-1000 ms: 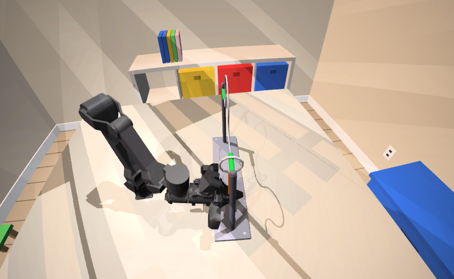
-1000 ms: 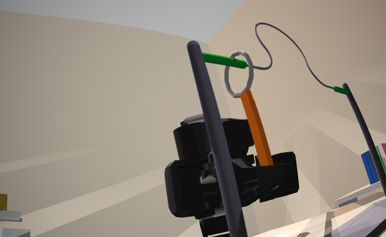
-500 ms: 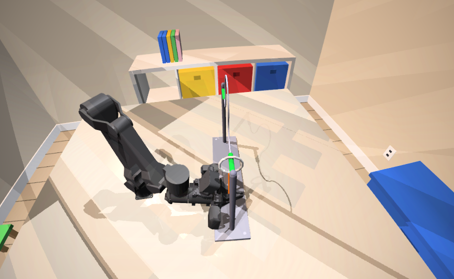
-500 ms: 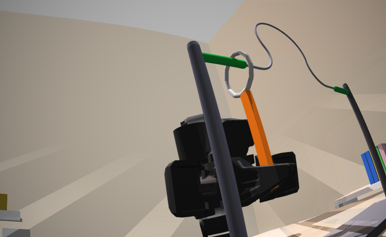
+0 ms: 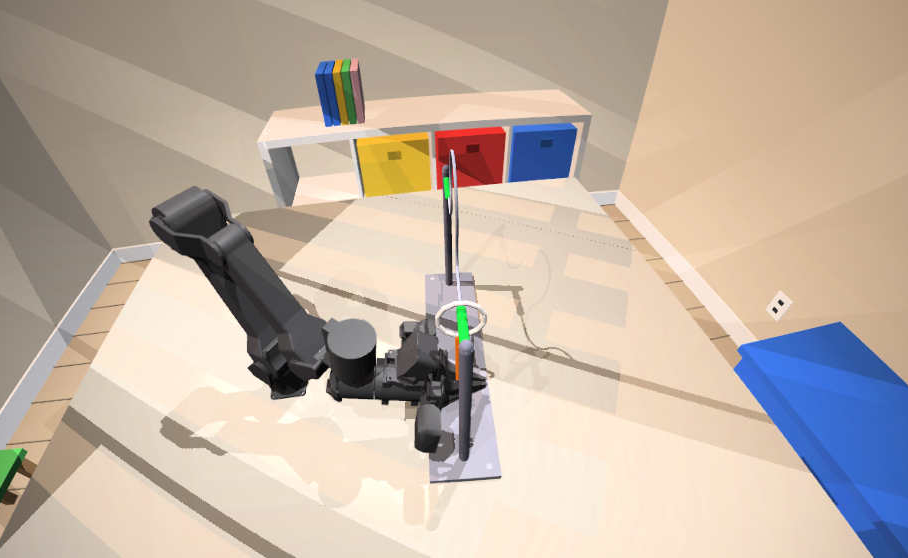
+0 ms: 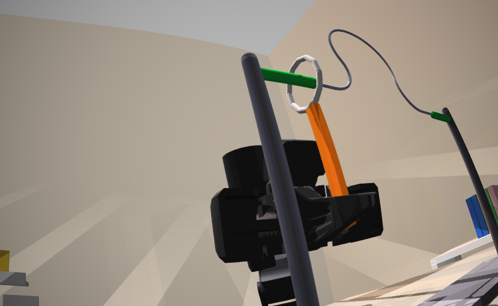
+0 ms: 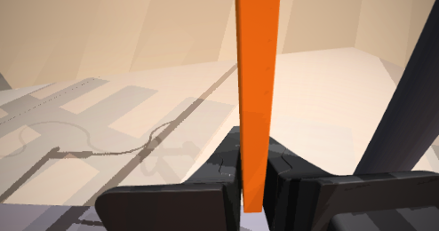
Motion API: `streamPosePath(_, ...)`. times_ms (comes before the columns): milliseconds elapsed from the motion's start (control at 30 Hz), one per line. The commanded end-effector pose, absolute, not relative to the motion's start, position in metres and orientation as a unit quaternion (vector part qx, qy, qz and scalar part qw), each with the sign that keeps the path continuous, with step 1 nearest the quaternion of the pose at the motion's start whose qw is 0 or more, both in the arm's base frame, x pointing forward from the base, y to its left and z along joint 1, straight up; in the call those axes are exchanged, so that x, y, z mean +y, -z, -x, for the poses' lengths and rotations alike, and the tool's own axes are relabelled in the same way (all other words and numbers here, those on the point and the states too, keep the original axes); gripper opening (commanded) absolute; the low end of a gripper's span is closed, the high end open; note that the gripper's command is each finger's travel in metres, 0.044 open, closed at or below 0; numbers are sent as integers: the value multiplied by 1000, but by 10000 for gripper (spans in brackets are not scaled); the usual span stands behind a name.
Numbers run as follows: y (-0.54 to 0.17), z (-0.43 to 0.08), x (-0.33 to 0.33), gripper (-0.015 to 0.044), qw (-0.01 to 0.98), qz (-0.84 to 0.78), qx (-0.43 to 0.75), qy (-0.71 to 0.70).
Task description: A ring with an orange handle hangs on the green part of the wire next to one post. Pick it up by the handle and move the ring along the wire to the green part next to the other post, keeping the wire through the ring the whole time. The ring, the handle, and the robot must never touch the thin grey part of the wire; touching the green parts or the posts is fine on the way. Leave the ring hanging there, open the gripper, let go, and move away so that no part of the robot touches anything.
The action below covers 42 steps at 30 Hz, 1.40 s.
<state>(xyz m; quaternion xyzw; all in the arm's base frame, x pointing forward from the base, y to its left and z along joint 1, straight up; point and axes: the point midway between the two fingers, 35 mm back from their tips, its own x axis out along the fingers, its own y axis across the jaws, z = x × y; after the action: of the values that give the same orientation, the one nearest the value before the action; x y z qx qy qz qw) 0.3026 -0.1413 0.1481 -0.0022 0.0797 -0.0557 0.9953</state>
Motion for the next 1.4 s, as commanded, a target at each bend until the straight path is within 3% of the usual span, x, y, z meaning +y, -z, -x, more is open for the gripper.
streamPosePath(0, -151, -303, -142, -150, 995, 4, 79, 58)
streamPosePath(1367, -151, -305, -126, -150, 995, 1, 79, 57)
